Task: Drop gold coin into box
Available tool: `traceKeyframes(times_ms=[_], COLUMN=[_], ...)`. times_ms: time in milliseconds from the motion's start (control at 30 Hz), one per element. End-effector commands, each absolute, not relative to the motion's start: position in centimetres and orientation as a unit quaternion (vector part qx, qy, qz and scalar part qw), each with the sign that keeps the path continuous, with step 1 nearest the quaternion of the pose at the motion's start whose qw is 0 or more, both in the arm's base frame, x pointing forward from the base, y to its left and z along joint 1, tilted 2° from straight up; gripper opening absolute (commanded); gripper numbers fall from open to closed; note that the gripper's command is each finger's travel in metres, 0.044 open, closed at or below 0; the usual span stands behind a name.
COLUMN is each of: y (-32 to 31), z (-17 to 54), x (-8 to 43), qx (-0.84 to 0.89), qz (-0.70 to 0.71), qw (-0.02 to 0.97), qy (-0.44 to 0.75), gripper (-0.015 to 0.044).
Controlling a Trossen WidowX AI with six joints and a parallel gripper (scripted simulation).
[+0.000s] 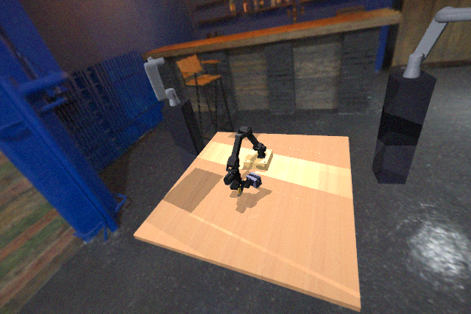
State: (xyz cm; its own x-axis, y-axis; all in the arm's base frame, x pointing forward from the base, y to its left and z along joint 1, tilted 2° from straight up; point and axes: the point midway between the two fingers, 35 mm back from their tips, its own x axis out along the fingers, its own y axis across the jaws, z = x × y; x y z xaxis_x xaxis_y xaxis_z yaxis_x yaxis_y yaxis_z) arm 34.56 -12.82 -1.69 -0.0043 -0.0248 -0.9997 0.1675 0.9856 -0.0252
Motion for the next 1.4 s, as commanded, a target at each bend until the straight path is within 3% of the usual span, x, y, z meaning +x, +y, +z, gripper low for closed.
traceKeyframes(times_ms=[0, 33, 233, 1367], y=[-12.7, -12.7, -12.7, -12.6], z=[-2.5, -2.5, -2.5, 2.5], x=[34.4, 34.4, 34.4, 34.8], qx=[0.051, 0.051, 0.051, 0.043], qz=[-0.064, -0.064, -0.064, -0.060], qw=[0.702, 0.702, 0.702, 0.705], qy=[0.707, 0.707, 0.707, 0.706], gripper=[0.0161, 0.0161, 0.0003, 0.0000])
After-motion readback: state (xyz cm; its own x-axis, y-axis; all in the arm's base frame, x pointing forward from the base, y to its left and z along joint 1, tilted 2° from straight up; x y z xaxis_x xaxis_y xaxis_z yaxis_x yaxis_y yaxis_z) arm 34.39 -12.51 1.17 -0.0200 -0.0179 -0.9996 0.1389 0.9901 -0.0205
